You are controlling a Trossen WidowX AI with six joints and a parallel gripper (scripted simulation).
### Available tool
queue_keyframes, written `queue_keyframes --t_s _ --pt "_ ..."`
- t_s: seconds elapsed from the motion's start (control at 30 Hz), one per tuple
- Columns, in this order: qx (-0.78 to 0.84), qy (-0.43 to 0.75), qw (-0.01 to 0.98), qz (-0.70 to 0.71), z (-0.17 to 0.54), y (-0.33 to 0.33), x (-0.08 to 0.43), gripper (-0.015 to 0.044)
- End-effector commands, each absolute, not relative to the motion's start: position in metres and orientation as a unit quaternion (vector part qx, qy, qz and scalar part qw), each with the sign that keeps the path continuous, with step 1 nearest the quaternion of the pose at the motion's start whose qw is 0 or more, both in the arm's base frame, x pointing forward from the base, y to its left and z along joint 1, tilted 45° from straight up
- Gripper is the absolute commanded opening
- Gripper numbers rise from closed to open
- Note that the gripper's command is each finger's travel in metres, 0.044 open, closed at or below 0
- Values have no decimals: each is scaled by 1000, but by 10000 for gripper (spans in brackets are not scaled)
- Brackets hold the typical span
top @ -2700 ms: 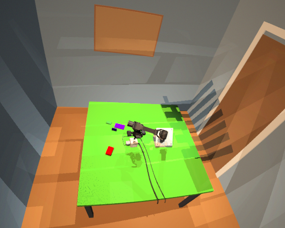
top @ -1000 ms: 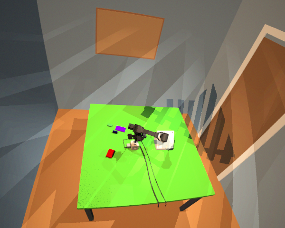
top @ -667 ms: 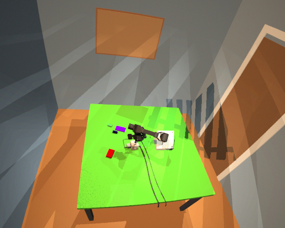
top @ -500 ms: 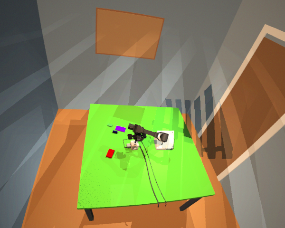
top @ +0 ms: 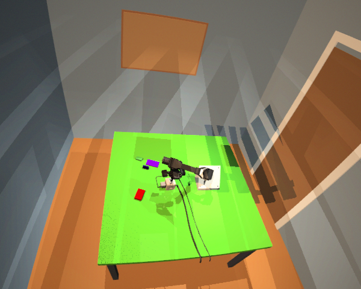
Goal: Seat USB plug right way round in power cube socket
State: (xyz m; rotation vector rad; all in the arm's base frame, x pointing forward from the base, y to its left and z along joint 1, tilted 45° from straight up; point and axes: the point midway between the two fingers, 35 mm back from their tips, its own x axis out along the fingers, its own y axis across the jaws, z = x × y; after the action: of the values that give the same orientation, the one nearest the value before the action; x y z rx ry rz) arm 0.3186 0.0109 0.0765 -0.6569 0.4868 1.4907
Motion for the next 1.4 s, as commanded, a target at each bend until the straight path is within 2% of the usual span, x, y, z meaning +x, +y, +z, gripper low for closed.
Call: queue_keyframes --t_s 0.0,1.37 --pt "-289 211 660 661 76 13 318 0" --pt "-282 202 661 665 74 18 319 0"
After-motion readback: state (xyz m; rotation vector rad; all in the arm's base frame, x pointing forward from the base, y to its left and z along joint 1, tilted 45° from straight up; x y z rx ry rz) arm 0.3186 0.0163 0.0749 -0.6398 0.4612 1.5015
